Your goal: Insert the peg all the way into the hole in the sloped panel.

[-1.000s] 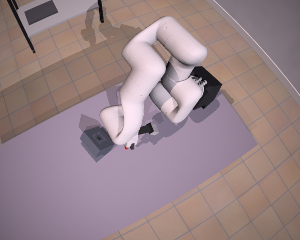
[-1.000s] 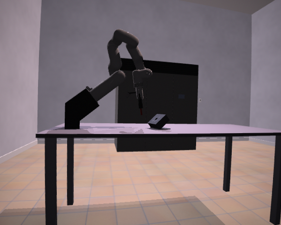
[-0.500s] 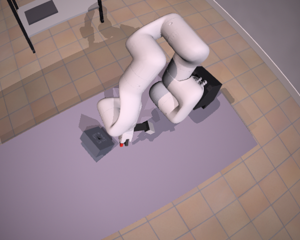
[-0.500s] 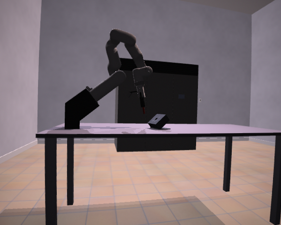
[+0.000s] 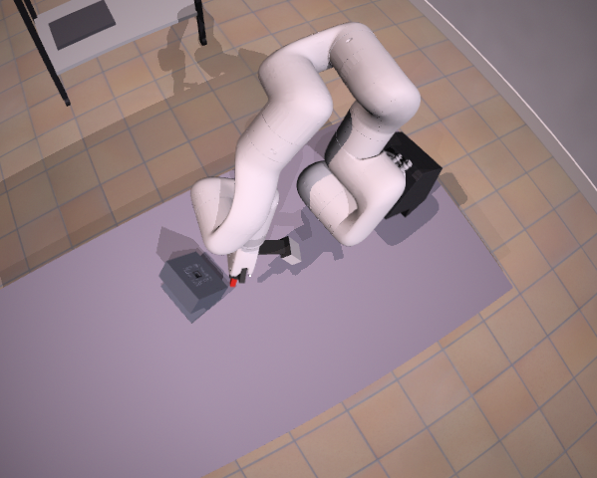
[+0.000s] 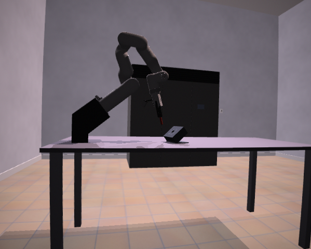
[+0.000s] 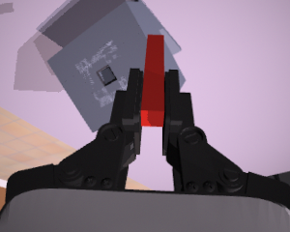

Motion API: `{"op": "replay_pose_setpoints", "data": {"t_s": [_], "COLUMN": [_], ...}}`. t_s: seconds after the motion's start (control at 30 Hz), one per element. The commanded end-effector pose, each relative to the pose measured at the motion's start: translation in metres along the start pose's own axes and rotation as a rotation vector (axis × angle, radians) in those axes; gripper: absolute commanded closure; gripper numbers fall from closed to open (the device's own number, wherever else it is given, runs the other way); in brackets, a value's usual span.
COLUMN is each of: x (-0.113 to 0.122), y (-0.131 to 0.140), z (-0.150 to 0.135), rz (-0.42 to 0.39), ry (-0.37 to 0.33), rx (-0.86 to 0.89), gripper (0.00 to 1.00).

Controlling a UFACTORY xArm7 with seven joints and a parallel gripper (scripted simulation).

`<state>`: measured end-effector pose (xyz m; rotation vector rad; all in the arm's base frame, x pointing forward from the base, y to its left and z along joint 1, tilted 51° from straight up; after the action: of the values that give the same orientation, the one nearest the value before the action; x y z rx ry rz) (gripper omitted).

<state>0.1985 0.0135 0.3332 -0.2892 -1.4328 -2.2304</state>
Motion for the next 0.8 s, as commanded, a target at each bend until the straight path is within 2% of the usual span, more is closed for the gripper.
{"op": "replay_pose_setpoints", "data": {"t_s": [0.0,0.77], "x": [0.002,0.013], "y": [0.003,0.013], "z": [-0.004,-0.032], "rz": [-0.013,-0.082], "ry": [0.007,0.050], "rx": [-0.023,-0.184], "gripper": [1.00,1.00]}}
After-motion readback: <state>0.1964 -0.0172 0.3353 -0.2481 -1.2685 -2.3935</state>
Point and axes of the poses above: the point where the finger pads meet when closed, its own x axis back along the fingers, its own z axis across the jaws, y = z × x, the point moved 9 cm from there along x, back along the fingers, and after that the axes turned 6 degrees about x, right-handed, at the moved point
